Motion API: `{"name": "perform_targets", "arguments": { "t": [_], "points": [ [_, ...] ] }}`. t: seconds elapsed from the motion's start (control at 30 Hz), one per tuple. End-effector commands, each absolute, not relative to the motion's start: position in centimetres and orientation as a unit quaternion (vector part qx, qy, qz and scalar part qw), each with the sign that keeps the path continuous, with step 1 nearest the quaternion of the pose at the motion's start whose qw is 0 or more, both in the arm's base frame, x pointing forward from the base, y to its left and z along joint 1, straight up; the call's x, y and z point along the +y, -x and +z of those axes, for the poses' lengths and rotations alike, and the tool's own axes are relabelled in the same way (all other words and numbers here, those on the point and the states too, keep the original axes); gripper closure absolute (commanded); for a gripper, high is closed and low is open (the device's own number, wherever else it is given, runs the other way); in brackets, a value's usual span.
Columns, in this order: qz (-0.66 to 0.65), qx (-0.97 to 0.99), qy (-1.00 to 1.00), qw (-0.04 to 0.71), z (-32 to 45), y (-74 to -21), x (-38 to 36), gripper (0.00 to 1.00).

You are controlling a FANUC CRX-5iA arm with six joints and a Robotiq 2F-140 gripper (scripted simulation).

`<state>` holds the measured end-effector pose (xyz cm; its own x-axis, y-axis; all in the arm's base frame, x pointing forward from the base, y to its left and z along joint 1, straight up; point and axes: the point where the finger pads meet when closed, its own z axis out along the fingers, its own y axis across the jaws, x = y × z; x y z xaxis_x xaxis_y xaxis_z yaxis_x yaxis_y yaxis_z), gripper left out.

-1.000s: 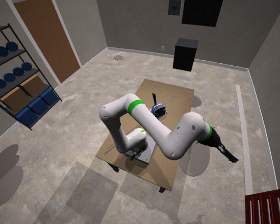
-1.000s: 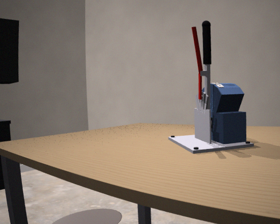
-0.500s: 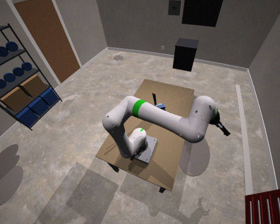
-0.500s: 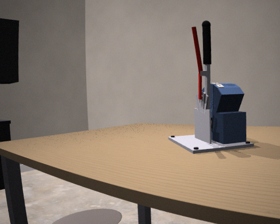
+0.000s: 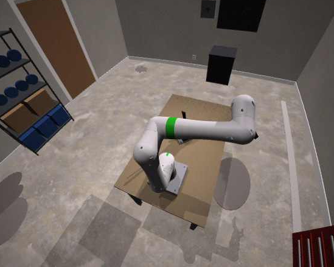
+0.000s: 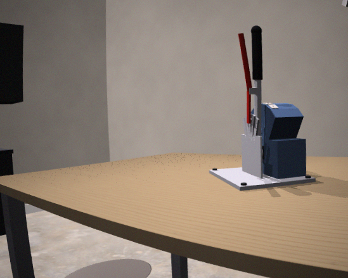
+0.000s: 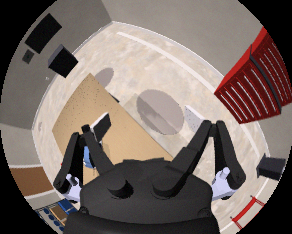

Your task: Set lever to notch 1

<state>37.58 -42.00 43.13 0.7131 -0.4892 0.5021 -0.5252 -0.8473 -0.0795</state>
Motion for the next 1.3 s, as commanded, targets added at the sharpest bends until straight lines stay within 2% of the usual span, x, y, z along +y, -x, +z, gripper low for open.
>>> {"name": "perform_targets", "arguments": {
  "t": [0.0,0.33,0.4,0.43,0.6,0.87,0.97,1.07,1.27],
  "points": [
    [0.237,-0.274,-0.932,0.005,41.8,-42.4,-37.0,0.00],
    [0.173,-0.269,-0.947,-0.044,39.6,-48.0,-25.5,0.00],
    [0.173,-0.269,-0.947,-0.044,39.6,-48.0,-25.5,0.00],
    [0.156,-0.268,-0.949,-0.050,39.1,-49.2,-22.1,0.00],
    [0.123,-0.267,-0.954,-0.058,38.2,-50.5,-16.4,0.00],
    [0.068,-0.267,-0.960,-0.053,36.8,-51.0,-6.7,0.00],
    [0.068,-0.267,-0.960,-0.053,36.7,-51.1,-5.9,0.00],
    [0.038,-0.268,-0.962,-0.040,36.1,-50.4,-0.1,0.00],
    [0.014,-0.270,-0.962,-0.021,35.5,-49.1,5.7,0.00]
  ]
}}
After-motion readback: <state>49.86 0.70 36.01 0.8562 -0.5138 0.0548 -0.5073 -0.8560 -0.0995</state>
